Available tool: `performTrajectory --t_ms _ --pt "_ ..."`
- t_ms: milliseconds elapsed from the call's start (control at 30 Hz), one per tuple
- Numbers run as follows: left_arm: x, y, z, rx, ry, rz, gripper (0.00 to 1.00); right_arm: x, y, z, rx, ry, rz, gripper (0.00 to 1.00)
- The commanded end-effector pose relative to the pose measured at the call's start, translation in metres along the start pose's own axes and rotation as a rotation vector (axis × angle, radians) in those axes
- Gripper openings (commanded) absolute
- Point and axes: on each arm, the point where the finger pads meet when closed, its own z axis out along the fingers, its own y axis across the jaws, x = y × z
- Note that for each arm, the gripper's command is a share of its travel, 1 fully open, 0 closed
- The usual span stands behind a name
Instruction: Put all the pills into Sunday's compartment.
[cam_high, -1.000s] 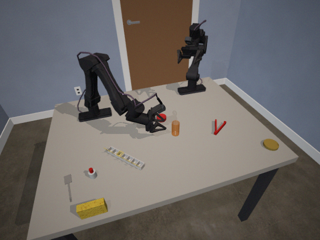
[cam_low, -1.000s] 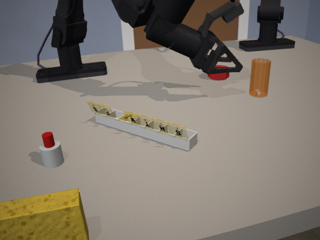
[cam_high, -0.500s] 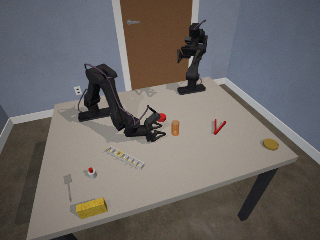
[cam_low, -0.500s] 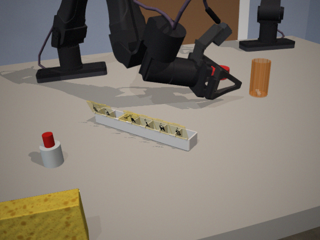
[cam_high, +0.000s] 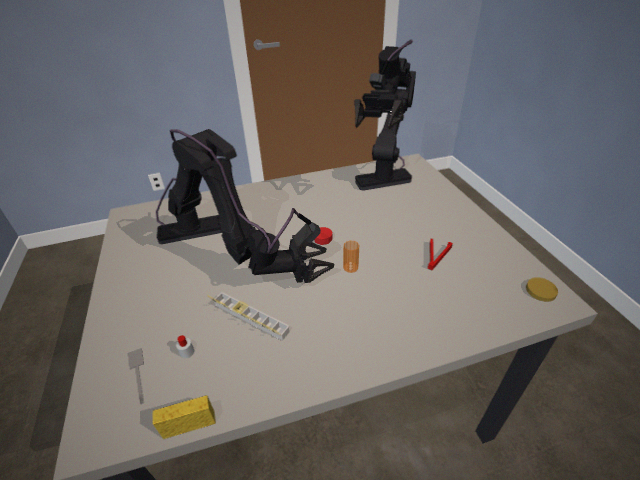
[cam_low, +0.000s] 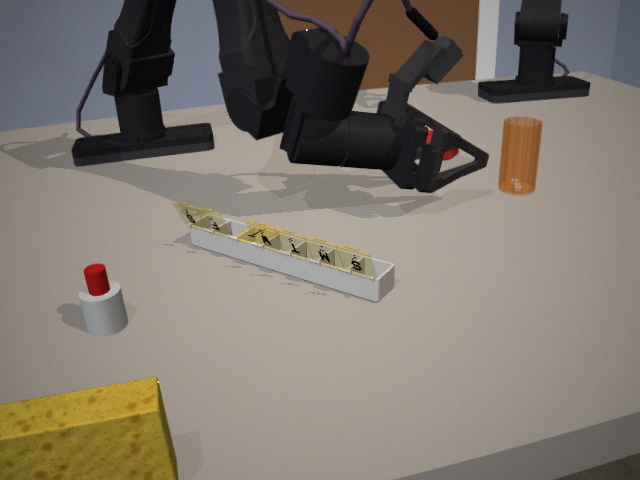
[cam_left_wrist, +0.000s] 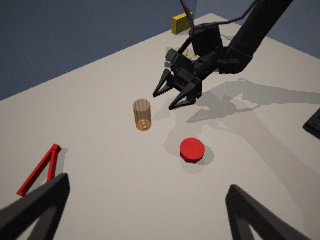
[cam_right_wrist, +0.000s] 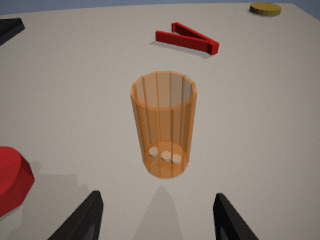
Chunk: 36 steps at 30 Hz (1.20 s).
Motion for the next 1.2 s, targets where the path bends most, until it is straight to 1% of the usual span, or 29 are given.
performTrajectory --t_ms 0,200,267,400,700,1167 --pt "0.0 -0.001 -0.002 0.006 -0.002 0.008 1.0 -0.017 -0.004 0.002 -0.01 -0.039 -0.045 0.65" --pt "0.0 -0.001 -0.002 0.006 -0.002 0.008 1.0 -0.017 -0.004 0.002 -0.01 -0.039 -0.045 0.65" --pt "0.0 -0.001 -0.002 0.006 -0.002 0.008 1.0 -0.027 -0.006 0.007 -0.013 -0.048 -0.055 0.65" --pt "0.0 -0.001 -0.002 0.006 -0.002 0.008 1.0 -0.034 -0.007 0.012 -0.013 -0.049 -0.057 0.65" --pt "0.0 -0.001 -0.002 0.006 -0.002 0.008 1.0 -0.029 -0.009 0.024 -0.008 -0.038 -0.041 0.65" --pt "0.0 -0.001 -0.002 0.006 -0.002 0.008 1.0 -0.032 -0.009 0.045 -0.005 -0.046 -0.051 0.65"
